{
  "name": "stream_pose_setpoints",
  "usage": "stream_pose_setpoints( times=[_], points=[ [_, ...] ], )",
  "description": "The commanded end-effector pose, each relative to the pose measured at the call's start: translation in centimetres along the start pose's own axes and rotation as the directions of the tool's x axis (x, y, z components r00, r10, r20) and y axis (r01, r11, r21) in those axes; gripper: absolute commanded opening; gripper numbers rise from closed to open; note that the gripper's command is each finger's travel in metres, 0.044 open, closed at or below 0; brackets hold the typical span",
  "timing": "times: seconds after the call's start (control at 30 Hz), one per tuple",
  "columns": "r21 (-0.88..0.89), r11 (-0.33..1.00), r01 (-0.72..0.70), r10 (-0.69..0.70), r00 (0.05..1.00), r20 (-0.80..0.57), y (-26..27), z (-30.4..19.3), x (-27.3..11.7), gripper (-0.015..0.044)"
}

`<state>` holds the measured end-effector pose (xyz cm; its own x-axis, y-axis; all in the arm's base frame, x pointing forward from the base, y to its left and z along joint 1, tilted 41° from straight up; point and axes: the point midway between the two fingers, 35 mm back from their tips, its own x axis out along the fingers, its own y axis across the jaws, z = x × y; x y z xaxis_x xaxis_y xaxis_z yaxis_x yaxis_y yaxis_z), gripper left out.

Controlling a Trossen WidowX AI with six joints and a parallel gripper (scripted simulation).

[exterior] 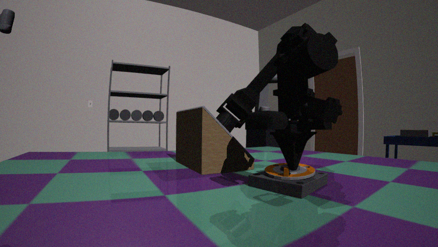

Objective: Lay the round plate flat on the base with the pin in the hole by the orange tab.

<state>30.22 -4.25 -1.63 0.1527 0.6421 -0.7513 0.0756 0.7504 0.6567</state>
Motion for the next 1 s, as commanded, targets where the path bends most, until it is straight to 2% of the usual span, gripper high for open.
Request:
stream_pose_setpoints(
  times=[0.0,0.97],
  points=[
    [0.009,1.0,0.003,-0.003,1.0,-0.017,-0.3,-0.7,0.4,0.0],
    [0.01,1.0,0.004,-0.003,1.0,-0.018,-1.1,-2.2,0.3,0.0]
  ],
)
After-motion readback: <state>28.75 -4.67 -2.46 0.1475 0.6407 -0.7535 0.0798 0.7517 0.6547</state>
